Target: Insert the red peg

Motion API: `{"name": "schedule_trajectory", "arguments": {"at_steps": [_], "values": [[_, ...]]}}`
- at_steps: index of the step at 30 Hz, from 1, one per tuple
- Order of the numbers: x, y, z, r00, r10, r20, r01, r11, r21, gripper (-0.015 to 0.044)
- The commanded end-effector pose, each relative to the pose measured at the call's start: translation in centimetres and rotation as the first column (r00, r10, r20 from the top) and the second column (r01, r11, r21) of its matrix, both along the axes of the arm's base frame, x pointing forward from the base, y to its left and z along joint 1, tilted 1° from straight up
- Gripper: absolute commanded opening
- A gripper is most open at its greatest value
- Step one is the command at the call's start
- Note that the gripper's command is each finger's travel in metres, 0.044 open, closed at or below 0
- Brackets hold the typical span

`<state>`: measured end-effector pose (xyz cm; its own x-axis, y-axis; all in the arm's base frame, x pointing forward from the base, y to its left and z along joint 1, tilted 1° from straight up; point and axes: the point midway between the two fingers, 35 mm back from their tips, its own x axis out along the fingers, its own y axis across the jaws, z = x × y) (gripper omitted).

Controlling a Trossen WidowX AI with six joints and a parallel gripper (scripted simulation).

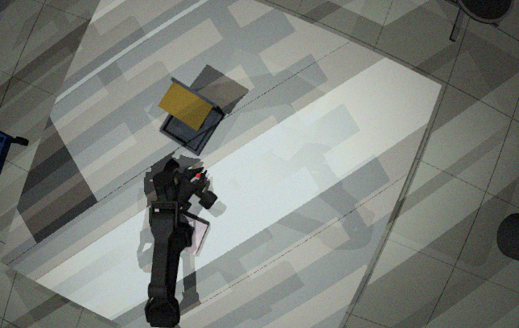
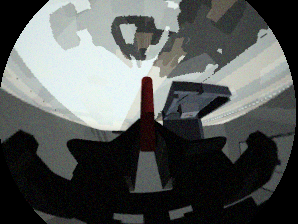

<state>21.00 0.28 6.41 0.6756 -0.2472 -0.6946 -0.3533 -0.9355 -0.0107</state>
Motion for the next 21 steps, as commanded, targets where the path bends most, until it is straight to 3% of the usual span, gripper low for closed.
{"name": "schedule_trajectory", "arguments": {"at_steps": [1, 21], "values": [[0.0, 0.0, 0.8, 1.0, -0.001, 0.008, 0.001, 1.0, 0.007, 0.0], [1.5, 1.2, 1.6, 1.0, 0.014, 0.009, -0.015, 1.0, 0.008, 0.0]]}}
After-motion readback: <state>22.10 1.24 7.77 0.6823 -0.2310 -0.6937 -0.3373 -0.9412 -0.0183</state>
